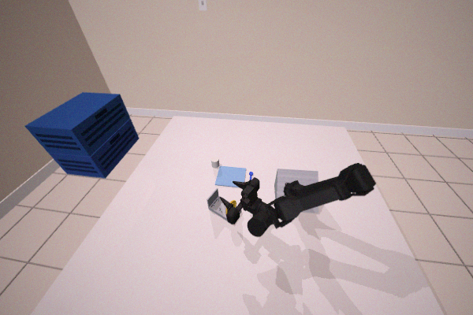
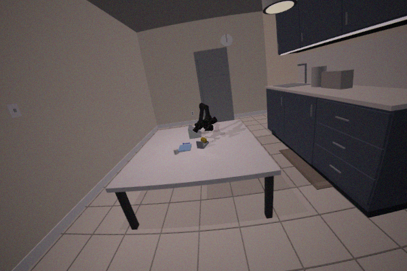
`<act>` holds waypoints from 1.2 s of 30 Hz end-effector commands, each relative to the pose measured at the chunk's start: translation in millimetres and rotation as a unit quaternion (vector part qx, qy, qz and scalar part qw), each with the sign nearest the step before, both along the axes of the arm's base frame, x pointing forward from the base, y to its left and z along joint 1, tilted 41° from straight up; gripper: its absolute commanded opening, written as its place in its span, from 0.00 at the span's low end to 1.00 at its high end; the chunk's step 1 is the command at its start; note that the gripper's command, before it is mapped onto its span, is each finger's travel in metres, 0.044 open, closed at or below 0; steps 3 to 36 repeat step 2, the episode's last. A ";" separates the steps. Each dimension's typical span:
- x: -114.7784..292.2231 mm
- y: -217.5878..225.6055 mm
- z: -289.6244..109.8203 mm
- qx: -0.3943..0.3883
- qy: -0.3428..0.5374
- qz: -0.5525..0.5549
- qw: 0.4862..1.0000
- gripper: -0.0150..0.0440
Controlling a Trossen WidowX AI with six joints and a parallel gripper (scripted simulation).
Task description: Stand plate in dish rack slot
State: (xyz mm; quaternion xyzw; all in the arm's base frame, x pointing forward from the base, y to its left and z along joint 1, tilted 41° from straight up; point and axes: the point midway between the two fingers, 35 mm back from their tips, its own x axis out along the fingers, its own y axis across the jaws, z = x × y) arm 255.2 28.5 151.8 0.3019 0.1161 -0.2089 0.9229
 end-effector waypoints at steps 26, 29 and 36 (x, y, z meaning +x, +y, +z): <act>7.5 -7.9 -5.5 -0.047 0.062 0.014 0.997 0.93; 7.5 -7.9 -5.5 -0.047 0.062 0.014 0.997 0.93; 7.5 -7.9 -5.5 -0.047 0.062 0.014 0.997 0.93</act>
